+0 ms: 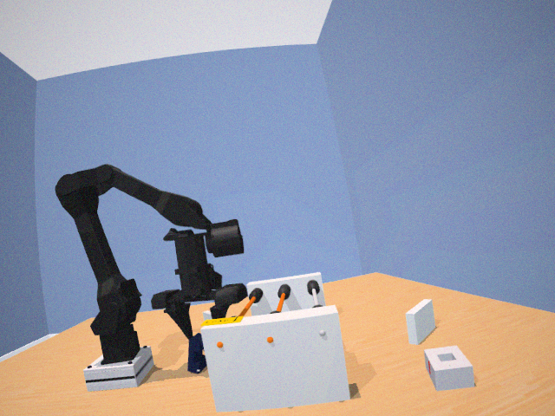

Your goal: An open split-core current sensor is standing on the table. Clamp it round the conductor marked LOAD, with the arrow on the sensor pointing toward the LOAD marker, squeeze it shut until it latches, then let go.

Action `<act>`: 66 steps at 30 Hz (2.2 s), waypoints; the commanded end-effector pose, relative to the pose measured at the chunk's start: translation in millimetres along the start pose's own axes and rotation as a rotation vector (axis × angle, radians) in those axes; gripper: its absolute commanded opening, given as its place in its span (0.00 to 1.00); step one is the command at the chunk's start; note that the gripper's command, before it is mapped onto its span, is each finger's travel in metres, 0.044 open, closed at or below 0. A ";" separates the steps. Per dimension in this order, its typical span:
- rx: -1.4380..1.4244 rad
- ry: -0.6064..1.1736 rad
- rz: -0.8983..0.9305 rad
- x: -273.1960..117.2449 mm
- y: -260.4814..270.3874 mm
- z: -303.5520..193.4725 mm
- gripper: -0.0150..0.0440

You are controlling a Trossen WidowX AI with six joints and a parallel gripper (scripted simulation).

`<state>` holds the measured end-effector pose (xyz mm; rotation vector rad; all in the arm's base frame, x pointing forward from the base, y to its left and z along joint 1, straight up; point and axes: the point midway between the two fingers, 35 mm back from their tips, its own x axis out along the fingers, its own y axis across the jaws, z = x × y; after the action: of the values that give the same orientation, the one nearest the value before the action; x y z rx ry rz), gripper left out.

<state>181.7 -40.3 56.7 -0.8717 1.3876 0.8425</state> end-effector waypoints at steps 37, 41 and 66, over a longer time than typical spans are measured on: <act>-0.002 -0.003 0.001 -94.4 -9.1 2.0 0.25; -0.003 -0.003 0.002 -111.1 -8.2 1.6 0.25; -0.145 -0.004 -0.004 -122.1 -78.6 11.4 0.25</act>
<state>242.8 -60.4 178.1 -0.9603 1.3535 0.9411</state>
